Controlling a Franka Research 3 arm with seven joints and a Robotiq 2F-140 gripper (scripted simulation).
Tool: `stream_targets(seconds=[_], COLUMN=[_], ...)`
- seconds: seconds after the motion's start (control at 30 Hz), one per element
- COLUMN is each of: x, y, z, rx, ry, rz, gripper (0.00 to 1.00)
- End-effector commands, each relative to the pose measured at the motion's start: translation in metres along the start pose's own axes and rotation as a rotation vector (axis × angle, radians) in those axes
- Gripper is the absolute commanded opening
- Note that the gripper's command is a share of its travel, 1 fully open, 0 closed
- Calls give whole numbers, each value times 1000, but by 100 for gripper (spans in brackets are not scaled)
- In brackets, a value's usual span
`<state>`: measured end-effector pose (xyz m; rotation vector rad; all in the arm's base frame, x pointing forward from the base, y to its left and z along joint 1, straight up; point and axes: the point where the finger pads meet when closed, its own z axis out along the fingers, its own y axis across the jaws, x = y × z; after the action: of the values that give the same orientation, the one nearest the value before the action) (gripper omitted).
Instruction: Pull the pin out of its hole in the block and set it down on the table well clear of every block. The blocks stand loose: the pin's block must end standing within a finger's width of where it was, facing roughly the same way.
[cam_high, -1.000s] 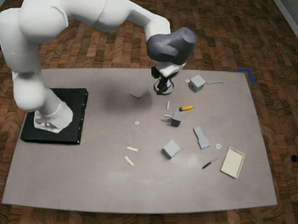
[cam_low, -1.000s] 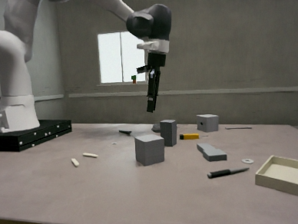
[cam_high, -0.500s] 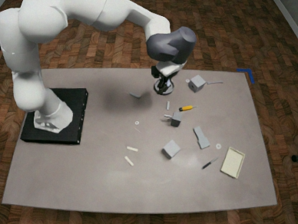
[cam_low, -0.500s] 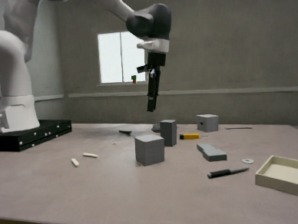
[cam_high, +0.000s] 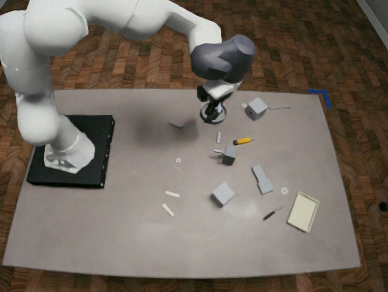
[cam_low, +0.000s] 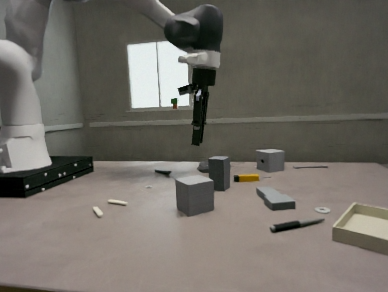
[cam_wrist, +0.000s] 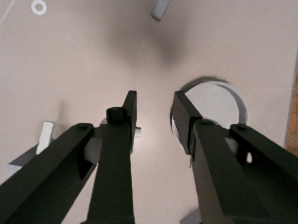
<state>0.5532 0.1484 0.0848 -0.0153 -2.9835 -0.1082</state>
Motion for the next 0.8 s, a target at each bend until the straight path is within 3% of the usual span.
stream_targets(seconds=[0.0,0.77], x=[-1,1], y=[1,7], z=[-2,4], rx=[0,-15], ry=[-6,-10], rz=[-10,-12], gripper=[31,31])
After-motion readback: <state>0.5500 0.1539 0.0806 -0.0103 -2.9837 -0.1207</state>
